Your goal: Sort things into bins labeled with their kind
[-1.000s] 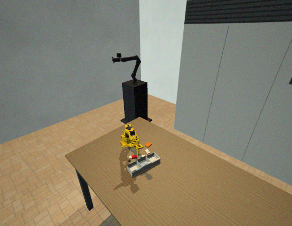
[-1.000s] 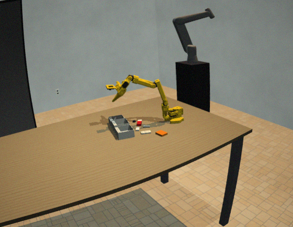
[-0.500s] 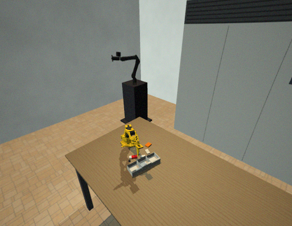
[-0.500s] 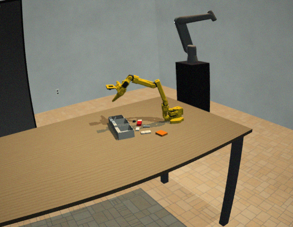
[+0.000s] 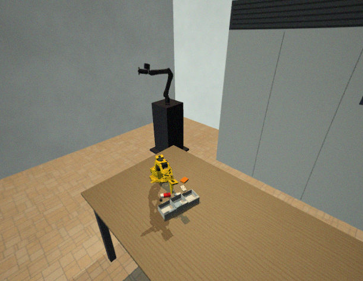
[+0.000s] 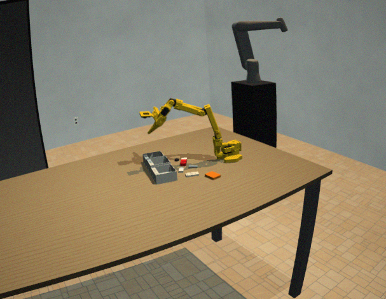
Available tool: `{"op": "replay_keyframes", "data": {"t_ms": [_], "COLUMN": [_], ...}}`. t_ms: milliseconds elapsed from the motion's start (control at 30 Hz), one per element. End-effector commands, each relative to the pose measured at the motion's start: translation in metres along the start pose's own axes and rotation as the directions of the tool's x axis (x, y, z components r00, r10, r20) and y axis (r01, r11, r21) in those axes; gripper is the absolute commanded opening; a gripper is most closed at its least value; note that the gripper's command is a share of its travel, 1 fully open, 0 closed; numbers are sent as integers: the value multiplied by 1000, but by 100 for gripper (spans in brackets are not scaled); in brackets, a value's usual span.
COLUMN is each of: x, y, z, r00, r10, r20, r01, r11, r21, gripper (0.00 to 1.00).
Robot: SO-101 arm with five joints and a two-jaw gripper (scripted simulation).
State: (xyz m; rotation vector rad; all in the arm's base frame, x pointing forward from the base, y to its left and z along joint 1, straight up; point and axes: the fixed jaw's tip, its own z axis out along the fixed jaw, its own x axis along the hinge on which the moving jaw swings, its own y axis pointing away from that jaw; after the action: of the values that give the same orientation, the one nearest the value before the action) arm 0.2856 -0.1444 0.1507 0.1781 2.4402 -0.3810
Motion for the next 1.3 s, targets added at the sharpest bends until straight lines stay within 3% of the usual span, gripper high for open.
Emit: {"op": "replay_keyframes", "data": {"t_ms": [0,733,1267], "x": [-8,27,30], "y": [-5,7,9], "z": [-9,37,39], "r00": [999,989,987], "r10": [-2,-5,-6], "r20": [44,-146,-163], "r01": [1,-2,-3], "r11": [1000,999,998], "r21": [20,-50,-56], "gripper": [100,100,100]}}
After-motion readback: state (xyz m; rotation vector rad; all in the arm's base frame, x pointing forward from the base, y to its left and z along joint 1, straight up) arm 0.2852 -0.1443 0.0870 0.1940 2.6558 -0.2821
